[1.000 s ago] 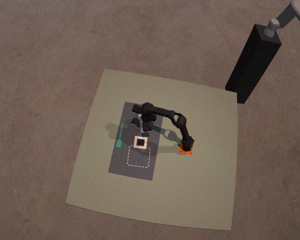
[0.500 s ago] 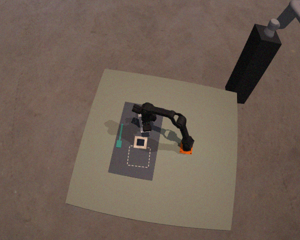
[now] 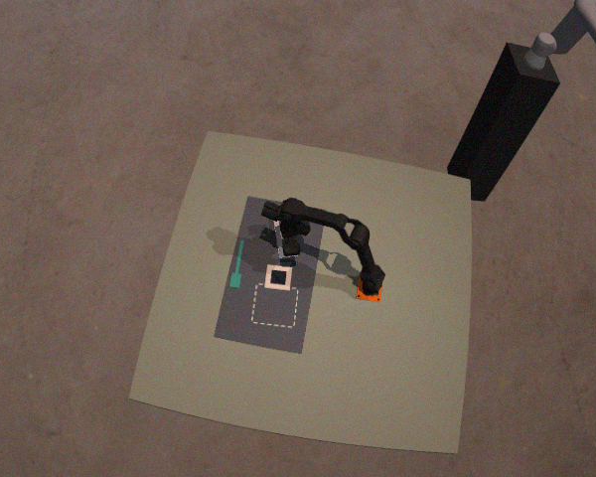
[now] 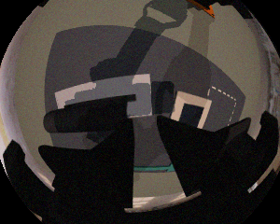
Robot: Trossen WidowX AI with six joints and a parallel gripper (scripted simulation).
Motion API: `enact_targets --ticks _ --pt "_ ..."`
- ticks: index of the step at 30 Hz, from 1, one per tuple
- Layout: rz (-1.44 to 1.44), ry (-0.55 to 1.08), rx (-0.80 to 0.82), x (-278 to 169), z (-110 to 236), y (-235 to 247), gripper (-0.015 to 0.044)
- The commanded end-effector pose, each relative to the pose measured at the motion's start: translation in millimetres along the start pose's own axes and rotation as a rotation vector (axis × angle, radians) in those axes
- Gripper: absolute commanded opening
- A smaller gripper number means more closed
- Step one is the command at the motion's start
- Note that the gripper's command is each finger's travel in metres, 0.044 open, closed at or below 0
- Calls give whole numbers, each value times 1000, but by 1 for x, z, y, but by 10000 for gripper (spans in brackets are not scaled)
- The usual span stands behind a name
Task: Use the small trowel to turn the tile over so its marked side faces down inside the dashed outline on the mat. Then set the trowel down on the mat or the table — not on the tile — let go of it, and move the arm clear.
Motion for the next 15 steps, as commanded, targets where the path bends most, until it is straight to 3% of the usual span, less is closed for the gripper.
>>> enact_targets --ticks 1,4,15 --pt "48 1 0 -1 1 2 205" --pt "148 1 2 -3 3 6 270" --pt "523 0 4 -9 9 24 270"
Point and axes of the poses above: the point midway between the two fingers, 35 mm back from their tips, its own z axis back along the fingers, its own y axis across the jaws, x = y × z, the point moved 6 cm from there along z, back along the fingers, and after that the axes turned 15 degrees about -z, right-handed, at the moved point
